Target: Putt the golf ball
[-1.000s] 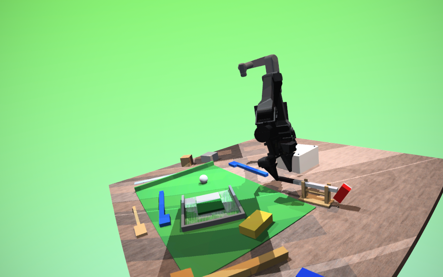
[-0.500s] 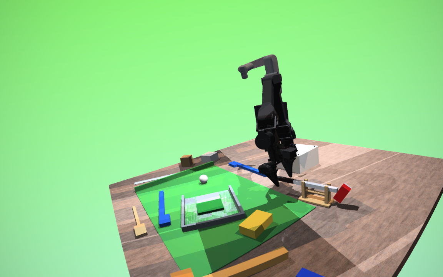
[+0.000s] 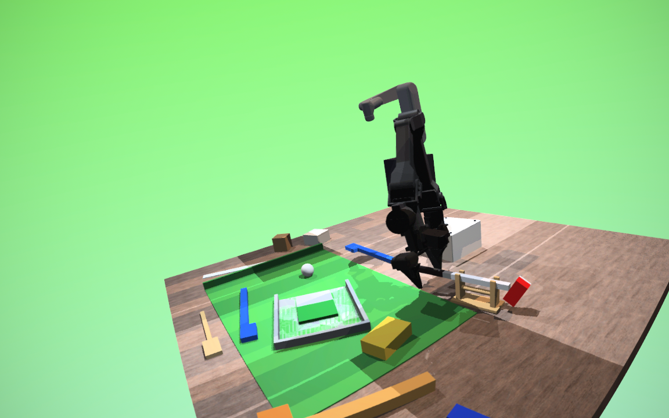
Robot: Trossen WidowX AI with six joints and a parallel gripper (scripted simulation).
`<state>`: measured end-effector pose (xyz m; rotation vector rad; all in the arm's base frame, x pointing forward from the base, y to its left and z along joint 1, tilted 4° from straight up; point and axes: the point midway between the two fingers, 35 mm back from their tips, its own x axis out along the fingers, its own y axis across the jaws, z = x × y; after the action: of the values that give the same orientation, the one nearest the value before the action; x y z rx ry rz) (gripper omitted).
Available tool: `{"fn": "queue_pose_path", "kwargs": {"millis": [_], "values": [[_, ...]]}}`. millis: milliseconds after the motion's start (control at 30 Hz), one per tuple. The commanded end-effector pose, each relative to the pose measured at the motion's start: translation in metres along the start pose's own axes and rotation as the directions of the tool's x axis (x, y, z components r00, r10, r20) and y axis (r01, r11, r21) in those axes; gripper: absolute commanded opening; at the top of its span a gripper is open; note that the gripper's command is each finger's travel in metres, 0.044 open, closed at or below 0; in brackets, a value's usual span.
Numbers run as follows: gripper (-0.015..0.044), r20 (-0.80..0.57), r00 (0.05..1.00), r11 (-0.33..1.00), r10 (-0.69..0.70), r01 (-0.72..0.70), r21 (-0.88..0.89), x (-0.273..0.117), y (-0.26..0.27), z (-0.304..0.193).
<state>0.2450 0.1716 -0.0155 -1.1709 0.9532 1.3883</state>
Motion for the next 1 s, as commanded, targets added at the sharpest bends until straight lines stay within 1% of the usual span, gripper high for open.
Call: {"fn": "queue_pose_path", "kwargs": {"millis": [0,167,667,900,967], "values": [[0.0440,-0.007,1.000,1.000,0.010,-0.010,-0.003,0.0051,0.0035,-0.0030],[0.0440,-0.007,1.000,1.000,0.010,-0.010,-0.003,0.0051,0.0035,-0.0030],[0.0046,-0.002,1.000,1.000,0.004,-0.004,0.001,0.0026,0.0013,-0.0011],[0.0000,-0.002,1.000,1.000,0.004,-0.004,0.001,0.0026,0.0013,-0.0011],[0.0000,-0.002,1.000,1.000,0.004,-0.004,0.001,0.0015,0.0010,-0.0007]]}}
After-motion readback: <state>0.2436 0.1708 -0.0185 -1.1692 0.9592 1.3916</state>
